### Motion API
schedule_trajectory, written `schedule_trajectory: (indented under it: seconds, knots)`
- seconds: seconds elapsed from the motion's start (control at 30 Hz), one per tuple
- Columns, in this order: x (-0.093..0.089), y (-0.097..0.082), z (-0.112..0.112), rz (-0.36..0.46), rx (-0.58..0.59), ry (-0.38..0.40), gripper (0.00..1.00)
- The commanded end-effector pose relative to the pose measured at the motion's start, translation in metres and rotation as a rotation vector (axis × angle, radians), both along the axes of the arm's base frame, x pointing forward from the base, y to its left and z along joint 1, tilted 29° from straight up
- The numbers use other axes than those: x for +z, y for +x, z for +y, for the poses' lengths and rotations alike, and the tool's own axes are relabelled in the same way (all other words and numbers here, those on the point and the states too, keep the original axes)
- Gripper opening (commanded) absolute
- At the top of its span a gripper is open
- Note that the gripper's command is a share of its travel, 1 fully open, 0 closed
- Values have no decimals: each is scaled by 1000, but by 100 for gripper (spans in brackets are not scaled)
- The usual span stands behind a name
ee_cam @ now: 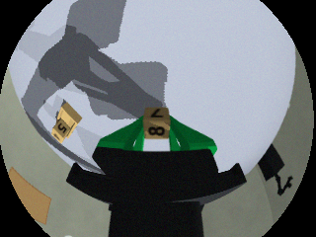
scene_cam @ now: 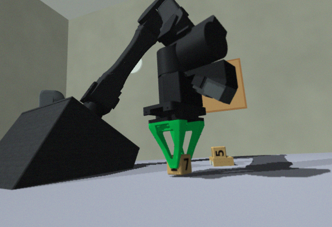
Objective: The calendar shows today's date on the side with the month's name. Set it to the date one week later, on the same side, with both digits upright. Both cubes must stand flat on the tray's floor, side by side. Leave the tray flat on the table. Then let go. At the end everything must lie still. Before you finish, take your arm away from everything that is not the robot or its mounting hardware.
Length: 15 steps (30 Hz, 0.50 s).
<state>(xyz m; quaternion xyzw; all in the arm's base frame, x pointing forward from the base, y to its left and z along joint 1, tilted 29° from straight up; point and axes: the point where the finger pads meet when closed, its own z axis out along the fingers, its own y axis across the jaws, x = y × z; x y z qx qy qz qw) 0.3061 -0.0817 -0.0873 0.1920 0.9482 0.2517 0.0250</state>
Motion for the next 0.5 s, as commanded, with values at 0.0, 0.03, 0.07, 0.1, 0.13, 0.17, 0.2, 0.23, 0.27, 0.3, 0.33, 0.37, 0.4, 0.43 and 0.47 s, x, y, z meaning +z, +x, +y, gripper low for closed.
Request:
schedule_trajectory:
  seconds: [0.0,0.03,0.07,0.1,0.13,0.17,0.2,0.23,0.27,0.3,0.33,0.37,0.4,0.43,0.47]
  knots:
    - [6,1,-4,-23,-22,-6,26]
    - [5,0,-4,-21,-23,-4,26]
    - [5,0,-4,-21,-23,-4,26]
    - [5,0,-4,-21,-23,-4,26]
    - [5,0,-4,-21,-22,-4,26]
    - [5,0,-4,-21,-22,-4,26]
    - [5,0,-4,-21,-22,-4,26]
    - [5,0,-4,-21,-22,-4,26]
    - [5,0,-4,-21,-22,-4,26]
    - [5,0,-4,-21,-22,-4,26]
    - [5,0,-4,-21,-22,-4,26]
    - [5,0,-4,-21,-22,-4,26]
    - [6,0,-4,-22,-22,-5,26]
    - [7,4,-6,-29,-22,-9,26]
    - [8,5,-7,-32,-22,-11,26]
